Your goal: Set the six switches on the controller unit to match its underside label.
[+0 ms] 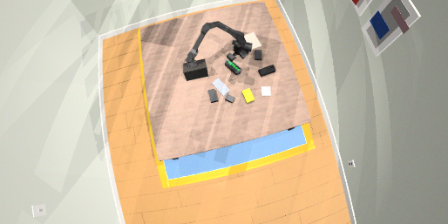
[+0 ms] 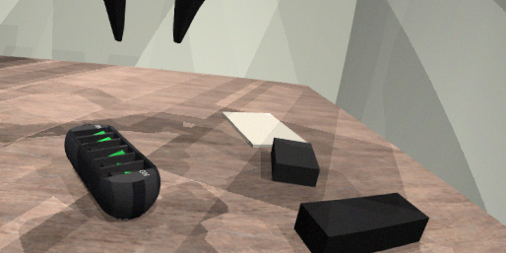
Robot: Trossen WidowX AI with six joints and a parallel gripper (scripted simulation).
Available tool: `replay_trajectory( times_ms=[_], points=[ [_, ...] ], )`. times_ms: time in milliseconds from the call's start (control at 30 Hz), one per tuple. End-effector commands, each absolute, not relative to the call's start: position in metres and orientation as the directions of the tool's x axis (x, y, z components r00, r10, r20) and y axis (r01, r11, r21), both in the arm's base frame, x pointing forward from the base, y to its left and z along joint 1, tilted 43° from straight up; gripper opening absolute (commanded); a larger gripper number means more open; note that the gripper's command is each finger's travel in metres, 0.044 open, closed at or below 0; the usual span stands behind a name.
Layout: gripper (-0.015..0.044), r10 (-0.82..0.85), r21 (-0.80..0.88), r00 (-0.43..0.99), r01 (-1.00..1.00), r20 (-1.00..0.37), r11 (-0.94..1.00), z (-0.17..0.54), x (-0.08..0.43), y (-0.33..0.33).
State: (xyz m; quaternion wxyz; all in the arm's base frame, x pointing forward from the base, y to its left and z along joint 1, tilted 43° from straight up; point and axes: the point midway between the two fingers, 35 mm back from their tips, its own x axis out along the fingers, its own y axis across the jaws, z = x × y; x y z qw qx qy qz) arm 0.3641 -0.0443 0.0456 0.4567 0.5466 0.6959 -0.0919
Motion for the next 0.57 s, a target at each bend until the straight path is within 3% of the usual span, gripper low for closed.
replay_trajectory(
  times_ms=[0, 267, 533],
  points=[
    [0.0204, 0.671, 0.379, 0.024, 0.84, -0.741, 0.388, 0.064, 0.3625, -0.0601],
    [0.0, 0.671, 0.379, 0.024, 0.84, -0.741, 0.388, 0.064, 0.3625, -0.0601],
    [0.0, 0.671, 0.379, 0.024, 0.84, -0.741, 0.388, 0.064, 0.3625, -0.0601]
  ],
)
